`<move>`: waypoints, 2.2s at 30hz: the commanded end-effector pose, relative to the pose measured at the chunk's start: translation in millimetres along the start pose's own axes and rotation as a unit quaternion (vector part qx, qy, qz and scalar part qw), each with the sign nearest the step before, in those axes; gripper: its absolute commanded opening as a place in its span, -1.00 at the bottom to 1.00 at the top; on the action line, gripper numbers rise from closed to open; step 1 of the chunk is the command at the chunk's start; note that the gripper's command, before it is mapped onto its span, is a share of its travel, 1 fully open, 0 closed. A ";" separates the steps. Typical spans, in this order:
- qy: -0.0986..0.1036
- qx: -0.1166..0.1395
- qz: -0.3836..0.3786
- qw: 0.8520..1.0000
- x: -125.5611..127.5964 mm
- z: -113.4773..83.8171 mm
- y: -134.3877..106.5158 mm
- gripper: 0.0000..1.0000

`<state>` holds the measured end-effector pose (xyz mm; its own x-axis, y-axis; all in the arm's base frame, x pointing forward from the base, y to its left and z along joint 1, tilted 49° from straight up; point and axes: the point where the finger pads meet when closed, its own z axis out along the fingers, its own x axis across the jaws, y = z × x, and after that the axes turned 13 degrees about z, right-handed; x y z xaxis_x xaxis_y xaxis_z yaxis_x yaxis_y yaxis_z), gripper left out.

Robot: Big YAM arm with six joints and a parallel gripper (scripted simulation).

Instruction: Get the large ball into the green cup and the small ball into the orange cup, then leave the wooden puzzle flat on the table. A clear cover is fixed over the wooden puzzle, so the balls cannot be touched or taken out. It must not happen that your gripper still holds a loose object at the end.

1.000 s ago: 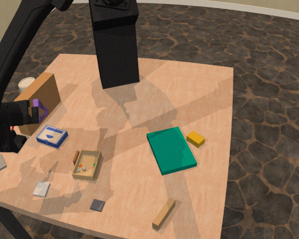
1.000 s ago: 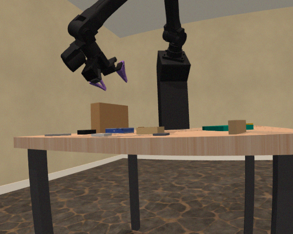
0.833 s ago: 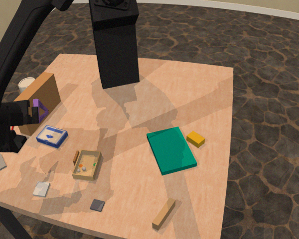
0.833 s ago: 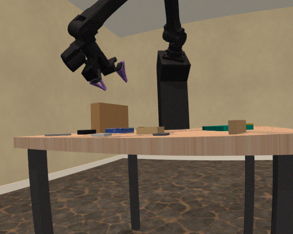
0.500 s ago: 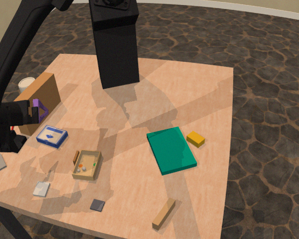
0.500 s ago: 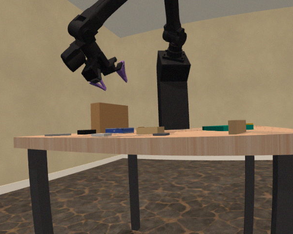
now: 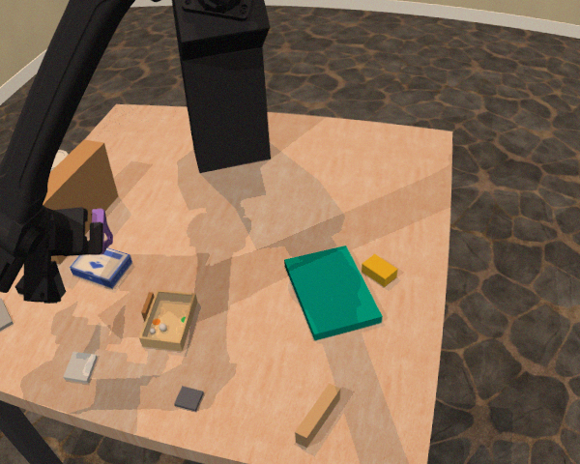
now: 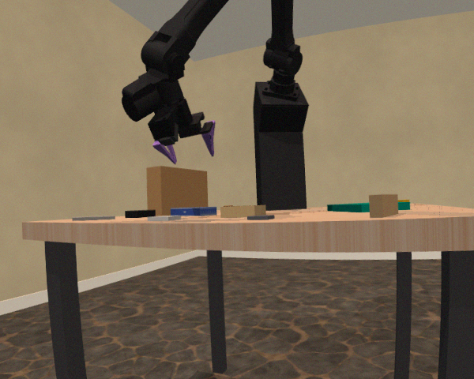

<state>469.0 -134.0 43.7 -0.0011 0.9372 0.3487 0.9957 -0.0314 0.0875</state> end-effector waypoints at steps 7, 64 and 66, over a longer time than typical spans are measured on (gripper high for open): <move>-0.024 -0.195 0.030 0.980 73.2 22.9 47.8 1.00; 0.033 -0.349 0.051 0.935 132.8 20.5 56.3 -1.00; 0.033 -0.349 0.051 0.935 132.8 20.5 56.3 -1.00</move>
<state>523.2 5.9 65.4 0.0488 0.8971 0.4391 0.7124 -0.3395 0.6142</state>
